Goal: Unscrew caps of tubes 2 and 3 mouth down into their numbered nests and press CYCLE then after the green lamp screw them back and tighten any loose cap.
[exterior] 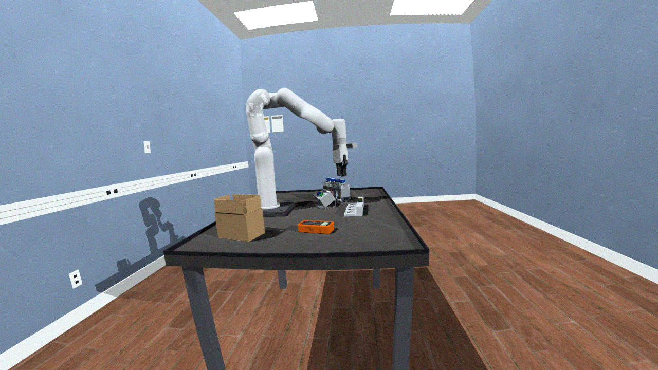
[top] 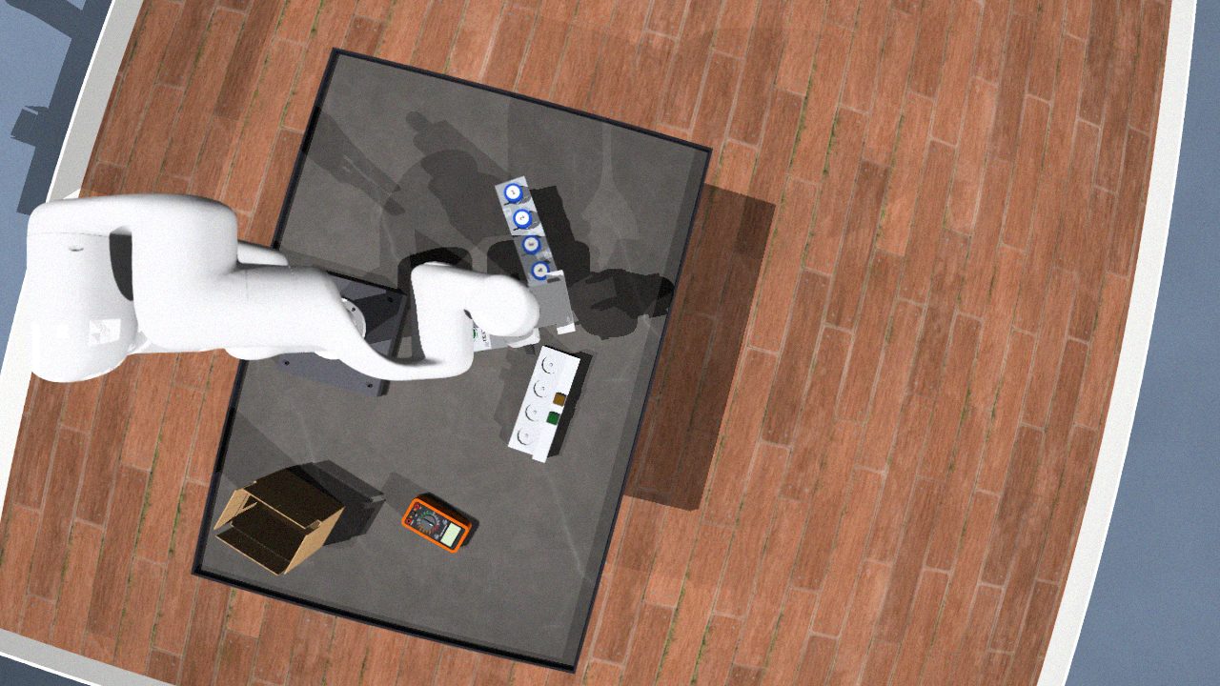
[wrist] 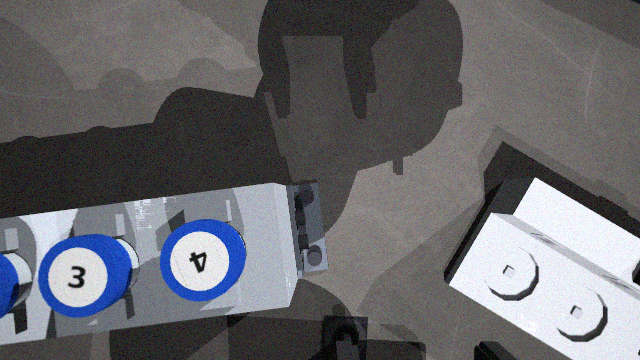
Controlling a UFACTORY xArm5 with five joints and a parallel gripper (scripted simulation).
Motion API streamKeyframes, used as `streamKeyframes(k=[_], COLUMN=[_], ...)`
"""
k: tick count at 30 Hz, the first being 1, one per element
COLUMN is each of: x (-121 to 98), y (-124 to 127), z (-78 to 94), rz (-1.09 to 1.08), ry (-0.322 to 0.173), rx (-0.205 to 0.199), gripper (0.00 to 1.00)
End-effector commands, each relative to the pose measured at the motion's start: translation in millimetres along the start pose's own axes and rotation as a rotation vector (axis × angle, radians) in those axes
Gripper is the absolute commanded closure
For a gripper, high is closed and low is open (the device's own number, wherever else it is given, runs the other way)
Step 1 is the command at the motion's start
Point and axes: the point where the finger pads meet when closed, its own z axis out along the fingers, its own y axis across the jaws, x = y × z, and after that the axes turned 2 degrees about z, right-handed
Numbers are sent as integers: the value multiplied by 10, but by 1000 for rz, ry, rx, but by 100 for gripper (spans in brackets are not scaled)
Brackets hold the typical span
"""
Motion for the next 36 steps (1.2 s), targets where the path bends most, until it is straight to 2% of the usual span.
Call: streamKeyframes(k=[1, 36], x=[10, 10], y=[1, 1], z=[-11, -11], rz=[-80, -597], ry=[1, -6], rx=[-6, -1], gripper=[54, 54])
